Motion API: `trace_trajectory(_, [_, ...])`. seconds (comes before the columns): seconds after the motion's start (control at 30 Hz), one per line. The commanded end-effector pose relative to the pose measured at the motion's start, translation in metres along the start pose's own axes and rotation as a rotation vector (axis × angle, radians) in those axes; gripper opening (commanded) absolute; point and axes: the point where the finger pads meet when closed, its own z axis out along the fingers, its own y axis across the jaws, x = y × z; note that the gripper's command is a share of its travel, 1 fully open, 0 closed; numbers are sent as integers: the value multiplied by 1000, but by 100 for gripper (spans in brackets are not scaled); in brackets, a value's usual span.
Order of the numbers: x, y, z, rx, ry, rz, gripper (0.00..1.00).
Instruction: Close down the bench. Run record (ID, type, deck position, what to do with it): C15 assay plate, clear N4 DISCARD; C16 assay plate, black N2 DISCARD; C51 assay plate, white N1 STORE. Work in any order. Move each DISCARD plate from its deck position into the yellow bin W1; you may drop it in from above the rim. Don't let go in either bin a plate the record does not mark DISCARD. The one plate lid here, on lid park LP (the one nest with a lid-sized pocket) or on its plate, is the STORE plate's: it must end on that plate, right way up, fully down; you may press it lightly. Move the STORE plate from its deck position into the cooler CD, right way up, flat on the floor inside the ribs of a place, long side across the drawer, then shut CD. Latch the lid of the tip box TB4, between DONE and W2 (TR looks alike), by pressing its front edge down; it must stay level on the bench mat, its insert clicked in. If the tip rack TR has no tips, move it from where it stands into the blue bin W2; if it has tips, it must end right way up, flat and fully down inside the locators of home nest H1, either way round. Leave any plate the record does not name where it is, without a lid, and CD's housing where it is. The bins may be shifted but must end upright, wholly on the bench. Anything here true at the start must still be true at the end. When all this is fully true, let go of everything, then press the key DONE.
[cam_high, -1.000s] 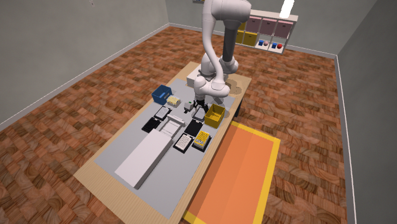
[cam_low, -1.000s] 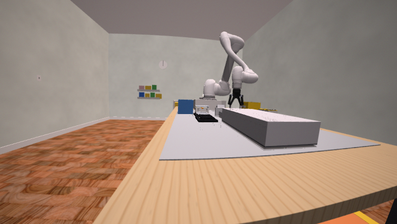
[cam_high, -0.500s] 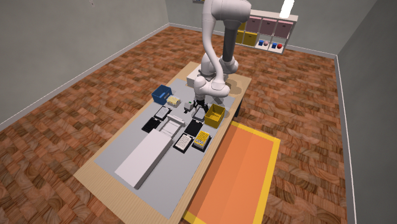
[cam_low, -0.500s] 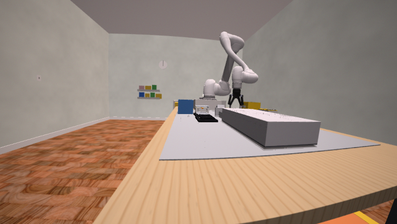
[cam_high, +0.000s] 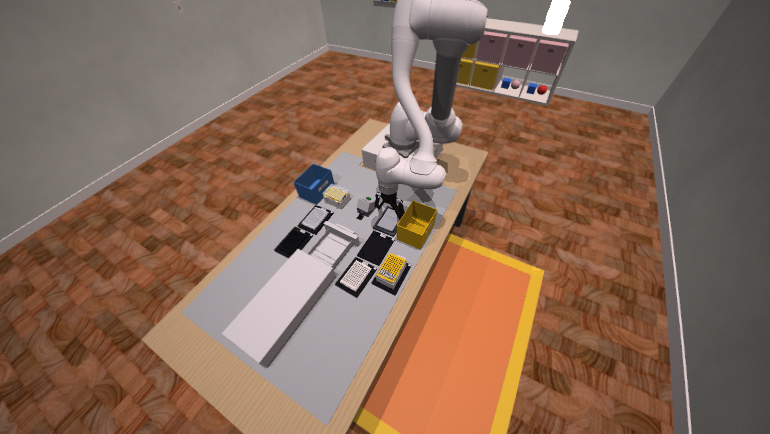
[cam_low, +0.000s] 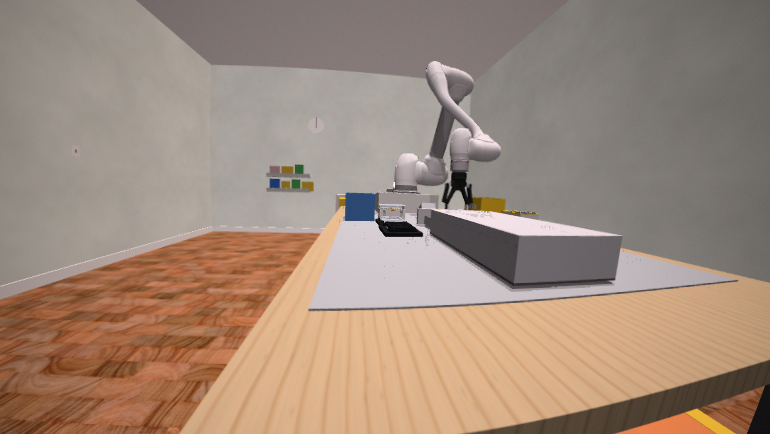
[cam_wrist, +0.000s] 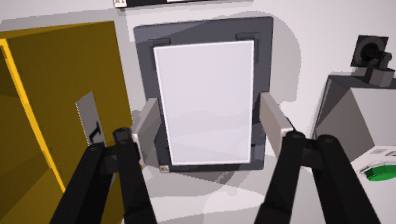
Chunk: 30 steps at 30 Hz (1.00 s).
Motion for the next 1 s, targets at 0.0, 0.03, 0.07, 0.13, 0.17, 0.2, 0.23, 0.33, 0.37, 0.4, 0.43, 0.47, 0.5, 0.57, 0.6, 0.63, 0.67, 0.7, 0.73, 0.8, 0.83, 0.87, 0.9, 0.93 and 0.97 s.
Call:
trace_trajectory(0.0, [-3, -2, 2, 1, -2, -4, 66])
trace_trajectory(0.03, [-3, -2, 2, 1, -2, -4, 66])
trace_trajectory(0.07, [-3, -2, 2, 1, -2, -4, 66])
trace_trajectory(0.13, [-3, -2, 2, 1, -2, -4, 66])
trace_trajectory(0.17, [-3, -2, 2, 1, -2, -4, 66])
trace_trajectory(0.2, [-3, -2, 2, 1, -2, -4, 66])
trace_trajectory(0.23, [-3, -2, 2, 1, -2, -4, 66])
trace_trajectory(0.33, [-3, -2, 2, 1, -2, -4, 66])
trace_trajectory(0.37, [-3, -2, 2, 1, -2, -4, 66])
trace_trajectory(0.4, [-3, -2, 2, 1, -2, -4, 66])
trace_trajectory(0.43, [-3, -2, 2, 1, -2, -4, 66])
trace_trajectory(0.47, [-3, -2, 2, 1, -2, -4, 66])
trace_trajectory(0.5, [-3, -2, 2, 1, -2, -4, 66])
trace_trajectory(0.57, [-3, -2, 2, 1, -2, -4, 66])
trace_trajectory(0.6, [-3, -2, 2, 1, -2, -4, 66])
trace_trajectory(0.63, [-3, -2, 2, 1, -2, -4, 66])
trace_trajectory(0.67, [-3, -2, 2, 1, -2, -4, 66])
trace_trajectory(0.7, [-3, -2, 2, 1, -2, -4, 66])
trace_trajectory(0.73, [-3, -2, 2, 1, -2, -4, 66])
trace_trajectory(0.8, [-3, -2, 2, 1, -2, -4, 66])
trace_trajectory(0.83, [-3, -2, 2, 1, -2, -4, 65])
trace_trajectory(0.87, [-3, -2, 2, 1, -2, -4, 65])
trace_trajectory(0.9, [-3, -2, 2, 1, -2, -4, 65])
trace_trajectory(0.93, [-3, -2, 2, 1, -2, -4, 64])
trace_trajectory(0.97, [-3, -2, 2, 1, -2, -4, 64])
